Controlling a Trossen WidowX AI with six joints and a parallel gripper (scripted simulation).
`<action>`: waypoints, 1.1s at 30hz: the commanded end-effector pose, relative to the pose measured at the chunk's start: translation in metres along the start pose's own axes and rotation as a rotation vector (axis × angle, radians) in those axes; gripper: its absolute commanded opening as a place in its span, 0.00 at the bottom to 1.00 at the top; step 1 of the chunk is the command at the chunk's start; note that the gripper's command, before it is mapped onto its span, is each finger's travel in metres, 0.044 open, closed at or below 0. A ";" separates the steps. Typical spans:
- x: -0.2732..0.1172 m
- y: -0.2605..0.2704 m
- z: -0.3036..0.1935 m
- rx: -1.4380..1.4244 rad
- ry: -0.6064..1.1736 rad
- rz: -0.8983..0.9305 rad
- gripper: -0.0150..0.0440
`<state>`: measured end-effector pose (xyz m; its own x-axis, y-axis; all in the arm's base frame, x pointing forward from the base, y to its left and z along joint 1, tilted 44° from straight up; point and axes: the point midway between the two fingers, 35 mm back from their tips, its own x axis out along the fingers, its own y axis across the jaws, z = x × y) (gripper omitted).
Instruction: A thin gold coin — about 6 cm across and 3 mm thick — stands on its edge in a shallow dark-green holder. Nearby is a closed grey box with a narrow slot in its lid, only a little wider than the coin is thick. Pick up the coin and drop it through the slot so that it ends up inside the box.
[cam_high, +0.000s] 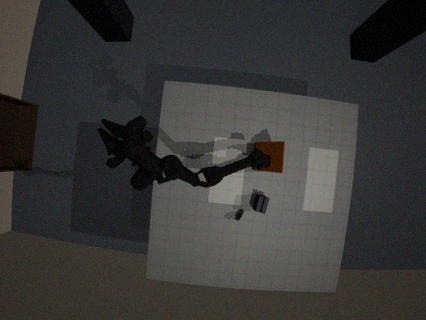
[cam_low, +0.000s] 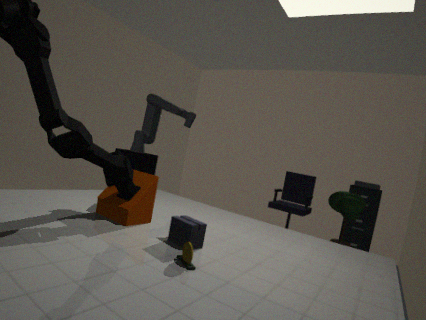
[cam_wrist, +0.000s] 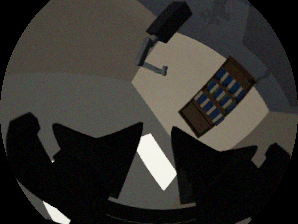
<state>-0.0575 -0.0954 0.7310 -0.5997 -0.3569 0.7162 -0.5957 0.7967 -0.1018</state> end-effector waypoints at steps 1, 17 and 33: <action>0.001 0.060 -0.012 0.138 0.089 0.160 0.53; -0.065 0.216 -0.068 0.371 0.510 0.573 0.53; -0.188 0.289 -0.127 0.422 0.991 0.791 0.53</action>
<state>-0.0637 0.2467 0.6645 -0.3842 0.7220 0.5754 -0.4736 0.3809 -0.7941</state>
